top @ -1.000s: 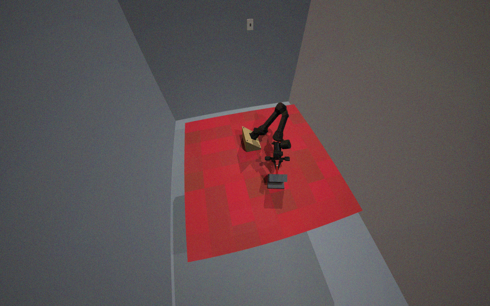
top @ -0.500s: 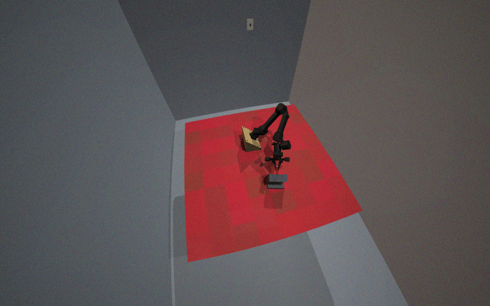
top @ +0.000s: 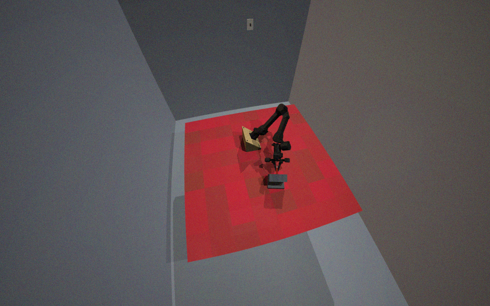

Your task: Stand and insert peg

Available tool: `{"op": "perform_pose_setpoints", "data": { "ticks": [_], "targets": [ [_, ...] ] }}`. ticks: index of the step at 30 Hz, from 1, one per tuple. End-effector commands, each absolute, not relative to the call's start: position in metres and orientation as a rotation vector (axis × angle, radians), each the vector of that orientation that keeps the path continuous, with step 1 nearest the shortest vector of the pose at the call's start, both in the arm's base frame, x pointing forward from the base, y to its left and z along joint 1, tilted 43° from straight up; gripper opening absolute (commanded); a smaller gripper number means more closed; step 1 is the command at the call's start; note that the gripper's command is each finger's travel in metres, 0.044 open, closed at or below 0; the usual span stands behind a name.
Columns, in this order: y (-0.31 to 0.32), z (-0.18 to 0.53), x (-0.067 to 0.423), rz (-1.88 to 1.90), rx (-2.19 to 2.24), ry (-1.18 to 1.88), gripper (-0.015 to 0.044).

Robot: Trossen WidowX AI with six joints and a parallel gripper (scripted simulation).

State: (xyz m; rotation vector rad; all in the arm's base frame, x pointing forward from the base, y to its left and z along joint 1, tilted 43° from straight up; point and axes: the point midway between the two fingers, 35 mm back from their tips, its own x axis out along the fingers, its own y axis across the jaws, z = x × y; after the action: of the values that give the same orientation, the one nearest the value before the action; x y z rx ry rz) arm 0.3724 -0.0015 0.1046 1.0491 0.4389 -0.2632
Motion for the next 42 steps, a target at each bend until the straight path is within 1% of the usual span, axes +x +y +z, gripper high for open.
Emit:
{"op": "perform_pose_setpoints", "data": {
  "ticks": [1, 27, 42],
  "targets": [
    [-0.0018, 0.1057, 0.3756, -0.261, 1.048, 0.434, 0.0000],
    [-0.0019, 0.1031, 0.3775, -0.265, 1.049, 0.440, 0.0000],
    [-0.0019, 0.1037, 0.3768, -0.265, 1.049, 0.440, 0.0394]
  ]
}}
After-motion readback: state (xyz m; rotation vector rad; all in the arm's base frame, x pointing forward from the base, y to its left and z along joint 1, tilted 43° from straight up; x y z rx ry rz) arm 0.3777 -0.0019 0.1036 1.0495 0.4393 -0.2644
